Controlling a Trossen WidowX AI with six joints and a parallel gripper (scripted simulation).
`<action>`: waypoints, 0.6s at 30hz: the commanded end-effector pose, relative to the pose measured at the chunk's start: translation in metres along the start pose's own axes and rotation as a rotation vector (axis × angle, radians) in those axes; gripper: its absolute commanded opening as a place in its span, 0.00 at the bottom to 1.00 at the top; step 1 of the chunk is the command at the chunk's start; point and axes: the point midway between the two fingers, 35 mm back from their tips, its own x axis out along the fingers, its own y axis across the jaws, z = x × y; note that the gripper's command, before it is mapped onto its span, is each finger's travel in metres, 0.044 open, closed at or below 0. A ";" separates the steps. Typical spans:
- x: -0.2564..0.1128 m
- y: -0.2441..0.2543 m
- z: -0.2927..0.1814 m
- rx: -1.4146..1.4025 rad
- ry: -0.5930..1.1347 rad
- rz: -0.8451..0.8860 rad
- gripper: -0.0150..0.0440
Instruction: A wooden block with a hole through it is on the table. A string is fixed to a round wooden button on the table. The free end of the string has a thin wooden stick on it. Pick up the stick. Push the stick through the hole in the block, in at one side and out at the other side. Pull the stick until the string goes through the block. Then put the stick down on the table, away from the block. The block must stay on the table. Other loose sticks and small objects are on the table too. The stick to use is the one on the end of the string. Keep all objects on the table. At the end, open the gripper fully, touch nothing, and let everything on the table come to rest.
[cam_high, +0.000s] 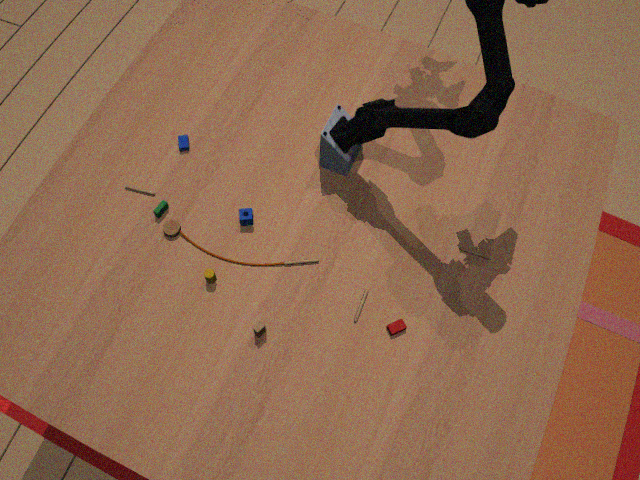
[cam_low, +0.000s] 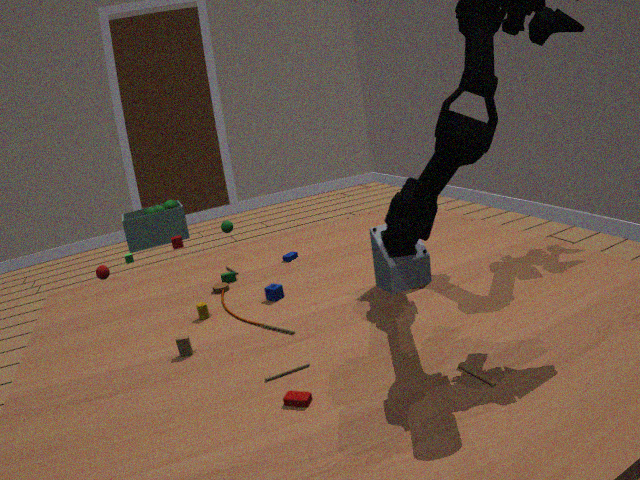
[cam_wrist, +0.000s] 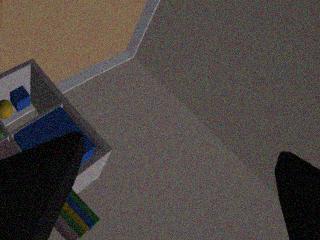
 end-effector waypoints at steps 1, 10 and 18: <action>0.000 0.000 0.000 0.000 0.000 0.000 0.98; -0.040 -0.071 0.040 -0.583 0.118 -0.279 1.00; -0.120 -0.139 0.105 -1.258 0.392 -0.600 1.00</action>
